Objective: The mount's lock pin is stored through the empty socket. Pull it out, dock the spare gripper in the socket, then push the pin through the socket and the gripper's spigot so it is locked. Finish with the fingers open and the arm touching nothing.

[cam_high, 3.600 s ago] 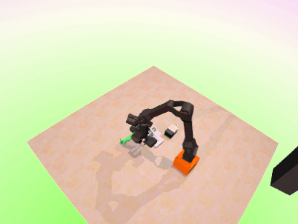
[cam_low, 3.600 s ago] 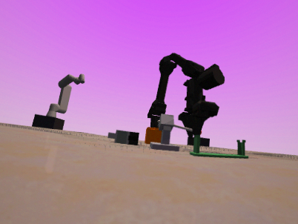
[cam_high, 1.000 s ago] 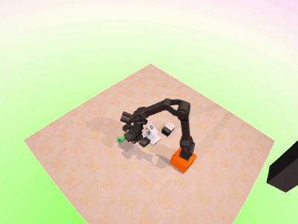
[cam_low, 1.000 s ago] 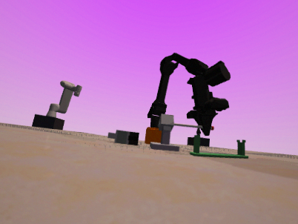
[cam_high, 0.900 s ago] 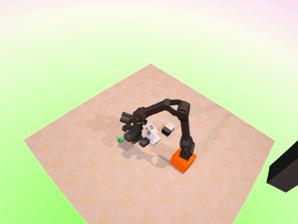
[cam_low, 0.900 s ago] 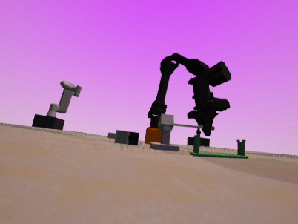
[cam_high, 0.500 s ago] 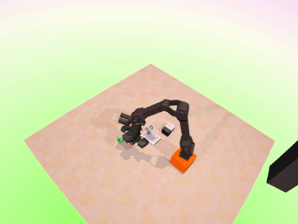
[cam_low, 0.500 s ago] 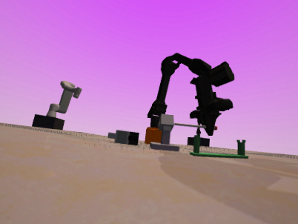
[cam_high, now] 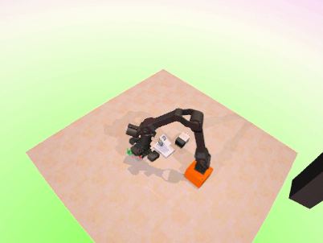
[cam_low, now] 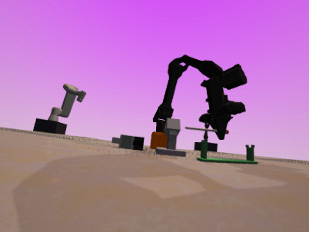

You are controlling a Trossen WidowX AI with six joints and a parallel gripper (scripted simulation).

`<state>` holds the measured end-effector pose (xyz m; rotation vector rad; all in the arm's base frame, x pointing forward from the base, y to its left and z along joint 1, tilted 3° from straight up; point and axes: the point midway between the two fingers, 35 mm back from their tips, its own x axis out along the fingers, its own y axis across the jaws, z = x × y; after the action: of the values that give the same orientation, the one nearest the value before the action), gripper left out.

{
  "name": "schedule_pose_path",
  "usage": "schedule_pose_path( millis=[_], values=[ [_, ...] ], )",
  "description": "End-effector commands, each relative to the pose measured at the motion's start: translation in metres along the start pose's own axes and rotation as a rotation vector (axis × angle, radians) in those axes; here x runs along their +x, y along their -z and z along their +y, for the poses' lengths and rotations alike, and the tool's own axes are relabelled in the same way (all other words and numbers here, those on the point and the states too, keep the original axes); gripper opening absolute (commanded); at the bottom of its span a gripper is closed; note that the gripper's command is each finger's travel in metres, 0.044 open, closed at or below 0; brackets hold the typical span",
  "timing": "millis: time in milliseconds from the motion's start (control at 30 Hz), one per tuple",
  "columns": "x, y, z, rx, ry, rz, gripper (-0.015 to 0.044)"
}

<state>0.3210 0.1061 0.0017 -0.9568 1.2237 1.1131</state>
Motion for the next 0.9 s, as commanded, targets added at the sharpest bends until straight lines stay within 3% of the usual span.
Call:
schedule_pose_path(
  millis=[0,867],
  values=[
    [-0.001,-0.003,-0.001,0.005,0.002,0.002,0.0000],
    [-0.022,-0.010,0.004,0.001,-0.019,0.010,0.0006]
  ],
)
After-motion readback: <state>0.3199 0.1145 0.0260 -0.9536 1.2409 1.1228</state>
